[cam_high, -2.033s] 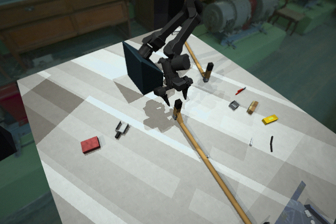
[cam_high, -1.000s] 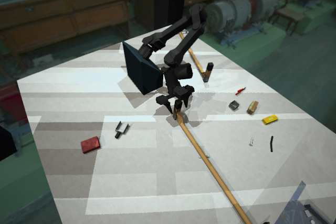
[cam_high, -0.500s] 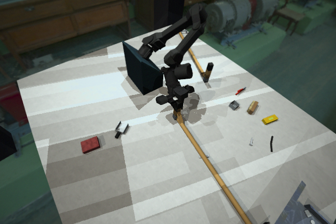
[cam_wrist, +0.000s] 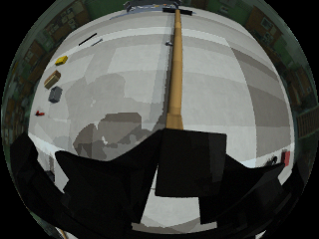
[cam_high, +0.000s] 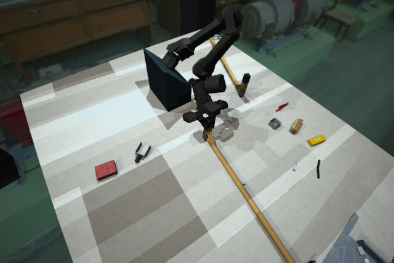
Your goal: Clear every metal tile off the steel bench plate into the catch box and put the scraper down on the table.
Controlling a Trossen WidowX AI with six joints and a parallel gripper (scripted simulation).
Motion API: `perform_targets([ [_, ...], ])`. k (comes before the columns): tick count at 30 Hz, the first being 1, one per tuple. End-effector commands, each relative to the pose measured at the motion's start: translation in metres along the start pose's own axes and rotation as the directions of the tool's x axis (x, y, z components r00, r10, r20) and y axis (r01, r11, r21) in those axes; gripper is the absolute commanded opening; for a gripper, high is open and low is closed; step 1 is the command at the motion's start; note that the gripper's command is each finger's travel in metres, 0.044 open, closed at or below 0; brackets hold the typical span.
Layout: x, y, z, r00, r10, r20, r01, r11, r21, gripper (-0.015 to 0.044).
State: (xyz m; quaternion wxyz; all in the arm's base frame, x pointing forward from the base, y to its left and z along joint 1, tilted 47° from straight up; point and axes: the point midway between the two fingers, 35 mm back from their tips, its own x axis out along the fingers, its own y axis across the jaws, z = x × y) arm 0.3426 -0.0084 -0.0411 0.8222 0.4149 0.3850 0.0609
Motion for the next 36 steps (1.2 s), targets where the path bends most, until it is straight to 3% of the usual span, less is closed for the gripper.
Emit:
perform_targets([
  [1, -0.001, 0.007, 0.002, 1.000, 0.011, 0.003, -0.011, 1.000, -0.013, 0.0000],
  [36, -0.004, 0.050, -0.001, 0.997, 0.073, -0.001, -0.073, 0.993, -0.092, 0.0000],
])
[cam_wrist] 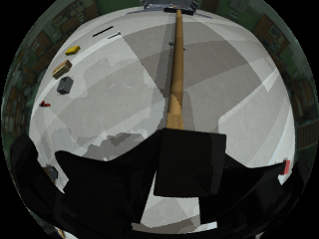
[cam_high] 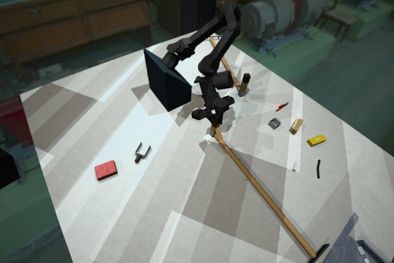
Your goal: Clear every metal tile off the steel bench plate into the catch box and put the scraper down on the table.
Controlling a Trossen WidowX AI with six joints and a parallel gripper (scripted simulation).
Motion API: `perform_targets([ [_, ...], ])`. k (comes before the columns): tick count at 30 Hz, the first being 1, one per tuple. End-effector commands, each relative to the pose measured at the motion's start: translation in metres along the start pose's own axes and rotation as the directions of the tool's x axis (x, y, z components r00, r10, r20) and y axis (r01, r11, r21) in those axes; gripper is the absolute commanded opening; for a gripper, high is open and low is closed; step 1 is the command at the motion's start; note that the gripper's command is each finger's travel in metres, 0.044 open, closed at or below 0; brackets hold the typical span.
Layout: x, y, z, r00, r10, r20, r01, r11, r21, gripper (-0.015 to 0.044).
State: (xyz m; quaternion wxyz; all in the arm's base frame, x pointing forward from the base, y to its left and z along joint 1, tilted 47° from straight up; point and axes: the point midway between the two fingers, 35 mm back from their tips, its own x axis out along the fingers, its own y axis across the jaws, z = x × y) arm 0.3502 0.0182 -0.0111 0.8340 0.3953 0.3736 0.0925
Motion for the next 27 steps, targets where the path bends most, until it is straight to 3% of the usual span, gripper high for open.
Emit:
perform_targets([
  [1, -0.002, 0.010, 0.001, 0.999, 0.032, 0.003, -0.032, 0.999, -0.029, 0.0000],
  [27, -0.019, 0.000, -0.021, 0.999, 0.053, 0.001, -0.053, 0.997, -0.054, 0.0000],
])
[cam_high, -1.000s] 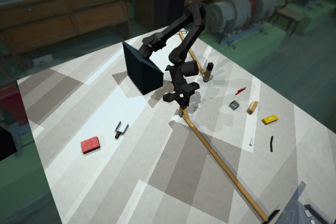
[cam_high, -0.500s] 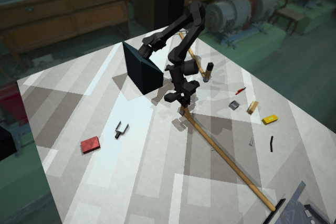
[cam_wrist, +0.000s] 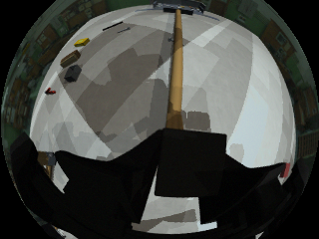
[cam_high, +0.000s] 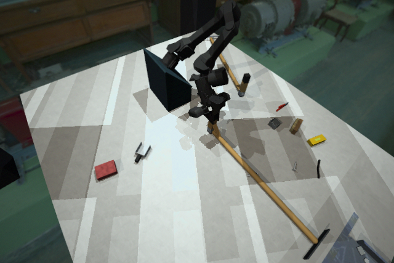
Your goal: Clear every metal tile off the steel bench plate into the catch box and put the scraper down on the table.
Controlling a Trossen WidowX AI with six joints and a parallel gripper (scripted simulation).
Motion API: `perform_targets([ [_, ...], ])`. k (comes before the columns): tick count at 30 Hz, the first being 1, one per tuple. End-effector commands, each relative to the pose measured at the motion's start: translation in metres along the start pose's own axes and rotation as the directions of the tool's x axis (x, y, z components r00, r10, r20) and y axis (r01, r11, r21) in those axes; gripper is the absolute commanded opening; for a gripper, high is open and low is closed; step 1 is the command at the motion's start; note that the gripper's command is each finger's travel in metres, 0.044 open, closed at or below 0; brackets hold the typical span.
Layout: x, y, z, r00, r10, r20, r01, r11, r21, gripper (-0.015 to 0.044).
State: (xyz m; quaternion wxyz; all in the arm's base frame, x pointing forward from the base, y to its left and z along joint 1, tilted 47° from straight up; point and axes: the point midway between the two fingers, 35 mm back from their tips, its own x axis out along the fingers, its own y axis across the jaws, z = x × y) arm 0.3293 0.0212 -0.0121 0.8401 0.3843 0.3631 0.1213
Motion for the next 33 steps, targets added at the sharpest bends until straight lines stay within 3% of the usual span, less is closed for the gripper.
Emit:
perform_targets([
  [1, -0.007, 0.002, -0.006, 1.000, 0.006, 0.005, -0.006, 1.000, -0.008, 0.0000],
  [33, -0.028, -0.010, -0.033, 1.000, 0.006, 0.000, -0.006, 1.000, -0.016, 0.0000],
])
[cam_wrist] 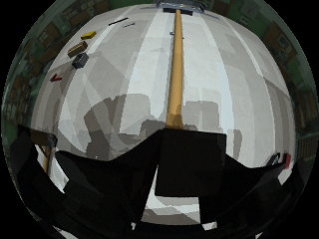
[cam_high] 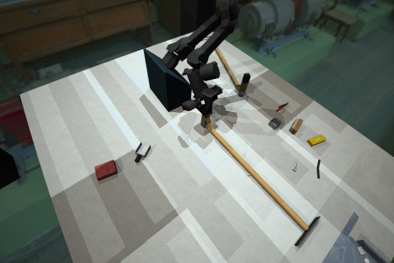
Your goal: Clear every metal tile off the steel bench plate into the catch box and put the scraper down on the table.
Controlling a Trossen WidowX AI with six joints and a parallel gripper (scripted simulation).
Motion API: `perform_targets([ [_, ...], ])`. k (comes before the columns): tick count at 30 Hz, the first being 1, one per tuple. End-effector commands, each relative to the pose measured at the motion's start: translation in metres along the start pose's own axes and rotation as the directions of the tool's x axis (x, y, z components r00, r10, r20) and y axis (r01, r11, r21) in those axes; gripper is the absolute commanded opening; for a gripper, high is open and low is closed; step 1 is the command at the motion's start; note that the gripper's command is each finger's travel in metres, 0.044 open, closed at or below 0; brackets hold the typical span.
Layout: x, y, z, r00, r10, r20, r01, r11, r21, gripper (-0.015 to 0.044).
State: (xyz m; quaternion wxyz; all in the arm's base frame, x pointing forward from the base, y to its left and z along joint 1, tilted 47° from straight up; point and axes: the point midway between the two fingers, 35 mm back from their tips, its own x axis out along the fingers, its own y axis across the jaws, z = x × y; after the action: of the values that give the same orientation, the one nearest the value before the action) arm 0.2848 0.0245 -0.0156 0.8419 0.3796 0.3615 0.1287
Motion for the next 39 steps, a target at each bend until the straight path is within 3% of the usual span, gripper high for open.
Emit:
perform_targets([
  [1, 0.000, -0.007, 0.002, 1.000, -0.004, 0.002, 0.004, 1.000, -0.002, 0.0000],
  [39, -0.002, -0.057, 0.000, 1.000, -0.001, 0.001, 0.001, 1.000, -0.005, 0.0000],
])
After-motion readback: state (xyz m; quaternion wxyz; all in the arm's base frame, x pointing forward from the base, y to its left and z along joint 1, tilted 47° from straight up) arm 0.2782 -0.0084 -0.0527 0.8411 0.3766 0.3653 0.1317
